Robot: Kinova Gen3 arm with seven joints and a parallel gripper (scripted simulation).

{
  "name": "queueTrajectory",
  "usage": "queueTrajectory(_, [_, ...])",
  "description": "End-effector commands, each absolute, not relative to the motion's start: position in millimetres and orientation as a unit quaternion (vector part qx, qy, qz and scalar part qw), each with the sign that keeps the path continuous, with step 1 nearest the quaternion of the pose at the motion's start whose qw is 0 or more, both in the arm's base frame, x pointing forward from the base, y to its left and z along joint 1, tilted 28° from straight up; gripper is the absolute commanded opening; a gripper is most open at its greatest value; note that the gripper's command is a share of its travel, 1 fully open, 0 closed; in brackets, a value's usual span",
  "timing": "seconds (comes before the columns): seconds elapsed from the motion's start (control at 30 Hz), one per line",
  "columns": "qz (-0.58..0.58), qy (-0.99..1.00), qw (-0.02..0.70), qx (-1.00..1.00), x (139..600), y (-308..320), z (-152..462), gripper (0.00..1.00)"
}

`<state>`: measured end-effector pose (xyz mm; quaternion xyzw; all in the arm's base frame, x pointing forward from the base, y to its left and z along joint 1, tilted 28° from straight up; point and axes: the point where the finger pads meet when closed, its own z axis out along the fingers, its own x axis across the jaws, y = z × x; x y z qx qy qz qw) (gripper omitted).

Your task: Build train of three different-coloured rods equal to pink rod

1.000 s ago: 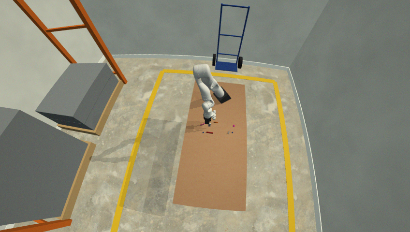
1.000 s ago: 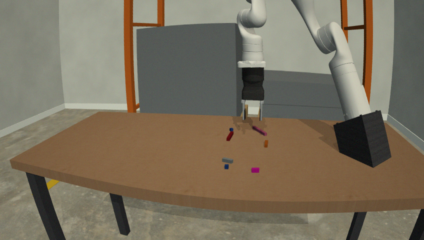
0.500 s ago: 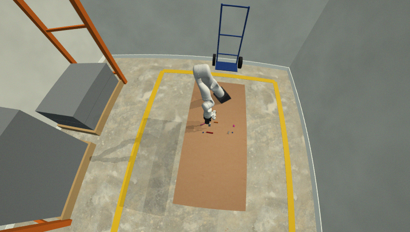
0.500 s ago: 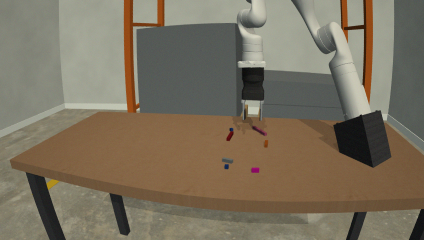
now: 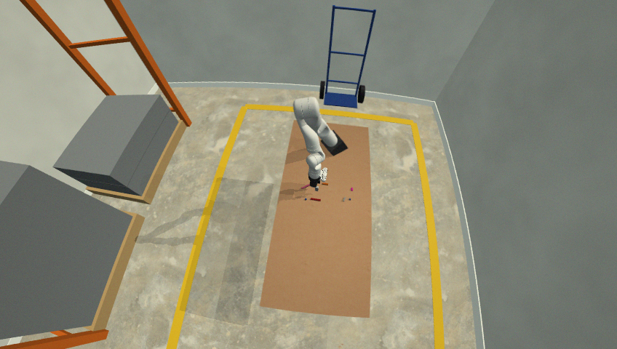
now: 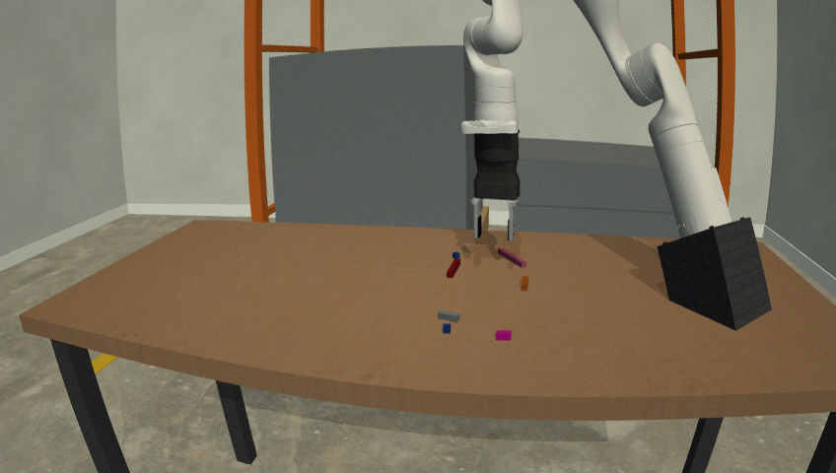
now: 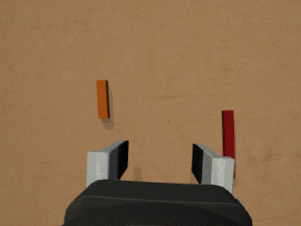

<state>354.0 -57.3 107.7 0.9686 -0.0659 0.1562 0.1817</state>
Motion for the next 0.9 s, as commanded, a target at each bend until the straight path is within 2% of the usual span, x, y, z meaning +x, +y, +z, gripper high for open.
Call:
queueTrajectory(0.0, [0.158, -0.076, 0.182, 0.967, 357.4, -47.0, 104.3, 1.0])
queueTrajectory(0.33, [0.174, -0.188, 0.167, 0.952, 367.1, -9.4, 92.1, 1.0])
queueTrajectory(0.87, [0.216, -0.453, 0.112, 0.858, 366.4, 88.4, 54.2, 1.0])
